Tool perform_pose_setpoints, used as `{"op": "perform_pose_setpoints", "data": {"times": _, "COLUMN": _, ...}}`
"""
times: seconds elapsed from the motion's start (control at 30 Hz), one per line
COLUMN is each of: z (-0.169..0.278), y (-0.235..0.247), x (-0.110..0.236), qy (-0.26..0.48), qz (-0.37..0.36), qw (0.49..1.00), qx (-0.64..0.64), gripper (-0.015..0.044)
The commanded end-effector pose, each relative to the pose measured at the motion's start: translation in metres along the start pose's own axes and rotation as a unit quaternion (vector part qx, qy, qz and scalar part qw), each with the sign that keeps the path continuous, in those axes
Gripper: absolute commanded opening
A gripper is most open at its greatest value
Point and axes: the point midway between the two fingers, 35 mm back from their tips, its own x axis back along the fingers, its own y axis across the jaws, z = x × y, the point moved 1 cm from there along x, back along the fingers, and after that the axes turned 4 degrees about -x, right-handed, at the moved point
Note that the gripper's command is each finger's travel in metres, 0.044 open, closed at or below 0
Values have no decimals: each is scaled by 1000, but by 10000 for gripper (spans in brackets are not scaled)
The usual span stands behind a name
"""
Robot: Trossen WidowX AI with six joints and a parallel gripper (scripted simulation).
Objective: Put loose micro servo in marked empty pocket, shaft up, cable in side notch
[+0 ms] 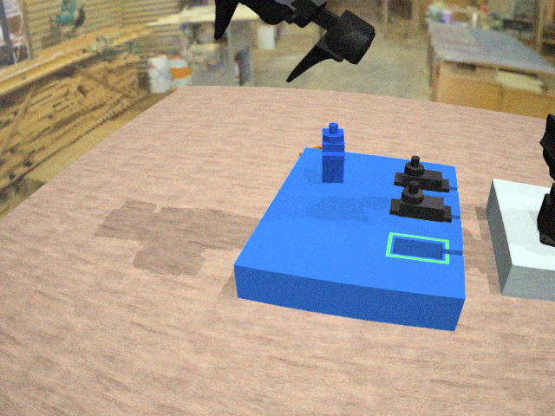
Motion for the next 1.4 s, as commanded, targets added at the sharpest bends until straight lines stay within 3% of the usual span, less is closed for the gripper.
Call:
{"op": "perform_pose_setpoints", "data": {"times": 0.0, "z": 26, "y": 12, "x": -22, "qy": 2, "qz": -66, "qw": 997, "qx": 33, "gripper": 440}}
{"op": "perform_pose_setpoints", "data": {"times": 0.5, "z": 118, "y": 75, "x": -70, "qy": -85, "qz": -269, "qw": 955, "qx": 95, "gripper": 440}}
{"op": "perform_pose_setpoints", "data": {"times": 1.37, "z": 117, "y": 99, "x": -100, "qy": -92, "qz": -276, "qw": 952, "qx": 96, "gripper": 440}}
